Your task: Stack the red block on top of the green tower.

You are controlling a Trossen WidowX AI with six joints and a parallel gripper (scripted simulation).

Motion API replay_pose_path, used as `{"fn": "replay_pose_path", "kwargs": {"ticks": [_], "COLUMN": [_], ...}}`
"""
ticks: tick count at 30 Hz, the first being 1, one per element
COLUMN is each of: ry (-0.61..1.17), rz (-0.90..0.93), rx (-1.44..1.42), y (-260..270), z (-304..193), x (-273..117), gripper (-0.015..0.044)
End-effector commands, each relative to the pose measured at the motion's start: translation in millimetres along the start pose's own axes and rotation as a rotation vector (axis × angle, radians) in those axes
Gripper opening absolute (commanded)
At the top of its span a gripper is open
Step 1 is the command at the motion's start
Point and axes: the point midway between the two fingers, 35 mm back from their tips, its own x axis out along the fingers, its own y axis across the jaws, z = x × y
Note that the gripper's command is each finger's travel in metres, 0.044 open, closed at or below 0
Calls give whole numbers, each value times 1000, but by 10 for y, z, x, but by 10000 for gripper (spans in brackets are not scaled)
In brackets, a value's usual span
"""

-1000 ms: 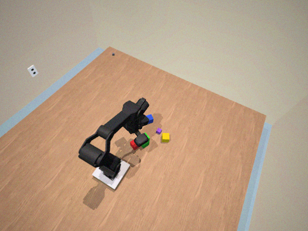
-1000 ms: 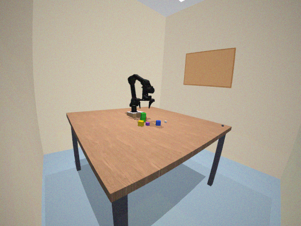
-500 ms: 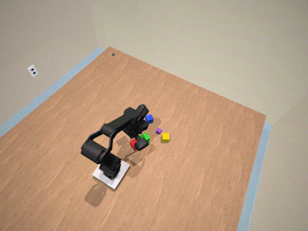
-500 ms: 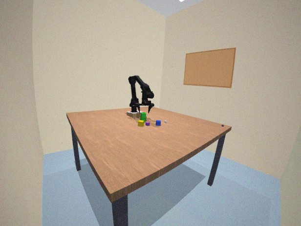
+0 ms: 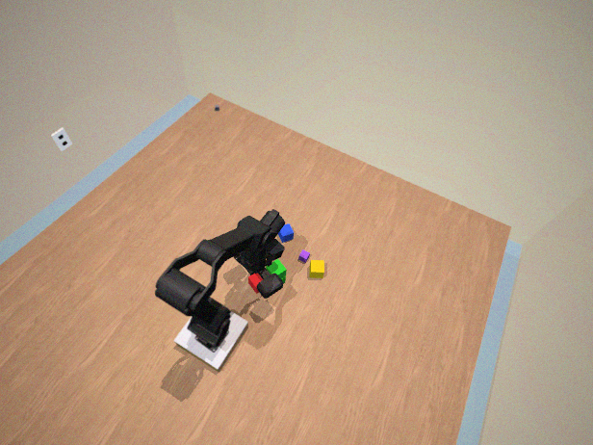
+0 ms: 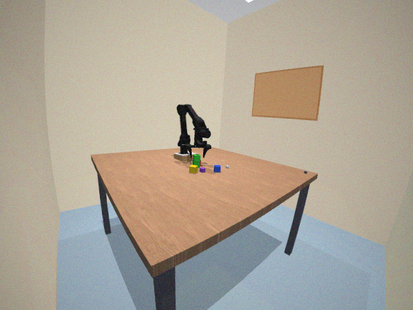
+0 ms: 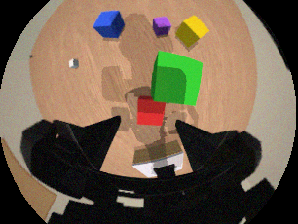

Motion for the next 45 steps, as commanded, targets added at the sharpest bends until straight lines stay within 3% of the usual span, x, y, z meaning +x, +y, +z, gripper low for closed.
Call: {"fn": "replay_pose_path", "kwargs": {"ticks": [1,22,39,45], "ry": [8,8,8,8], "rz": [-8,-8,-8,-8], "rx": [-7,-7,-7,-7], "y": [-13,-24,-25,-25], "z": [-12,-31,-32,-32], "x": [85,422,427,427], "gripper": [440,440,440,282]}}
